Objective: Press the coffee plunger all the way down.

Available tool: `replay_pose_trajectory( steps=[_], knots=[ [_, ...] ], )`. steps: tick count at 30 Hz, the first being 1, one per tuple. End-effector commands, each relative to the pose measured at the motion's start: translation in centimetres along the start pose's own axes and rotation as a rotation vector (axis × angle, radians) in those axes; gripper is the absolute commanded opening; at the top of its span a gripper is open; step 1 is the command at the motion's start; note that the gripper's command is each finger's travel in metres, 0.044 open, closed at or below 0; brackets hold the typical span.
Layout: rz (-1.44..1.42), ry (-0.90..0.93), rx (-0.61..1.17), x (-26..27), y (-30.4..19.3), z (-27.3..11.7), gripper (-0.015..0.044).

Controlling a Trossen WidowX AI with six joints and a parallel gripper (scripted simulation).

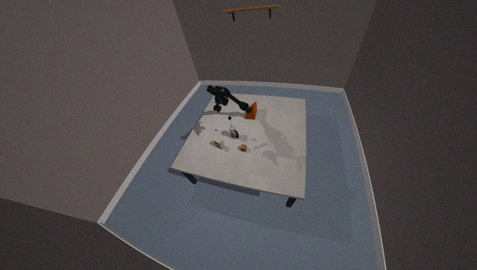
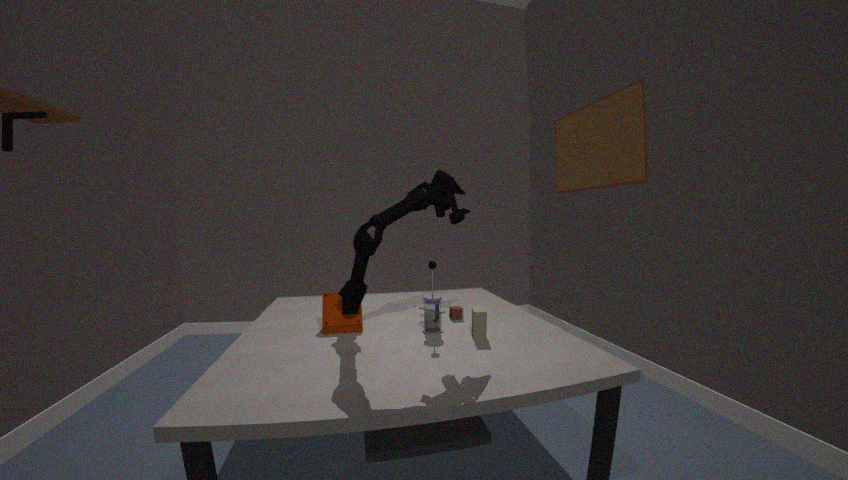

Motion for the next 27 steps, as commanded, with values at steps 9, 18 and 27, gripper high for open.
replay_pose_trajectory(
  steps=[9,18,27],
  knots=[
    [0.526,0.224,-0.076,0.7,5.3,-1.2,0.044],
    [1.155,0.544,0.101,2.1,11.5,-4.5,0.044],
    [1.475,0.648,0.431,3.7,15.2,-8.1,0.044]
  ],
)
Point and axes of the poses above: the point midway between the two fingers, 35 mm back from their tips, its own z axis out along the fingers, its own x axis across the jaws, y = z × x, the point moved 3 cm from there along -z, back along the fingers, and after that the axes turned 15 degrees about -z, right-handed, at the moved point
